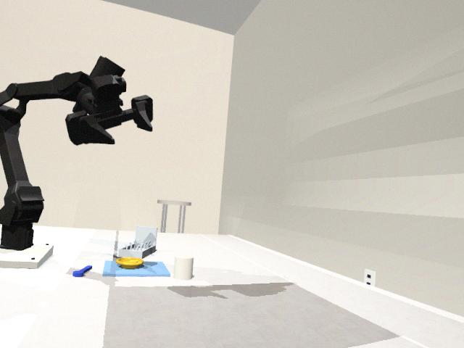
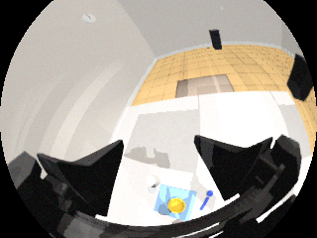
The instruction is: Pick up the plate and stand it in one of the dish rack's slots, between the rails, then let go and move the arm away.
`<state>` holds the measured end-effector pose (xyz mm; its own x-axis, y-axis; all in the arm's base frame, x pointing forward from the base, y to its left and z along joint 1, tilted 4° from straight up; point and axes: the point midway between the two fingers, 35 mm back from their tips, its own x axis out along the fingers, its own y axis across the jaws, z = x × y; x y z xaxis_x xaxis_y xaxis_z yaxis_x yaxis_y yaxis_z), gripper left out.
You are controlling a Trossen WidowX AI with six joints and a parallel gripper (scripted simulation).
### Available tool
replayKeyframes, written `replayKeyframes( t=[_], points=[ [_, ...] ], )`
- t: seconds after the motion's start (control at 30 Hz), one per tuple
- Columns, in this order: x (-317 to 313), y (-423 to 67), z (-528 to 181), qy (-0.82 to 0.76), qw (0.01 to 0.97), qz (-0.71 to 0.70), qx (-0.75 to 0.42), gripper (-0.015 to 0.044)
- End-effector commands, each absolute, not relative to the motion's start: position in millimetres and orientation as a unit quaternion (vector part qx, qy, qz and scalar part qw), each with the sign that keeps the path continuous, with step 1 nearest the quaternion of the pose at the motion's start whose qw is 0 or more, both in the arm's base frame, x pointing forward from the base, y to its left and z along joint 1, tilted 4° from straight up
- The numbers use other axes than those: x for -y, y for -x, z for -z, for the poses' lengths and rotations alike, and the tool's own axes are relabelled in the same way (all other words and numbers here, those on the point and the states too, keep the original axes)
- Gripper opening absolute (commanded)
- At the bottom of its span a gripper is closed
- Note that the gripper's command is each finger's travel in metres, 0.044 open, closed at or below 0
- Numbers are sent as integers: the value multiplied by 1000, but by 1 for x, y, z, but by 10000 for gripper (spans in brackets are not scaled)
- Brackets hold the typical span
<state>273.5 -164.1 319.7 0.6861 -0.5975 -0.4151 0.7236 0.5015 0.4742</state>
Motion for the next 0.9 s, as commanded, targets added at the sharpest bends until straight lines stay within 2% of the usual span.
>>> replayKeyframes(
  t=[0.0,0.47,0.87],
  points=[
    [157,-284,-303,-293,869,369,-149,400],
    [122,-313,-233,-189,875,292,-336,400],
    [90,-319,-178,-85,850,197,-482,400]
  ],
)
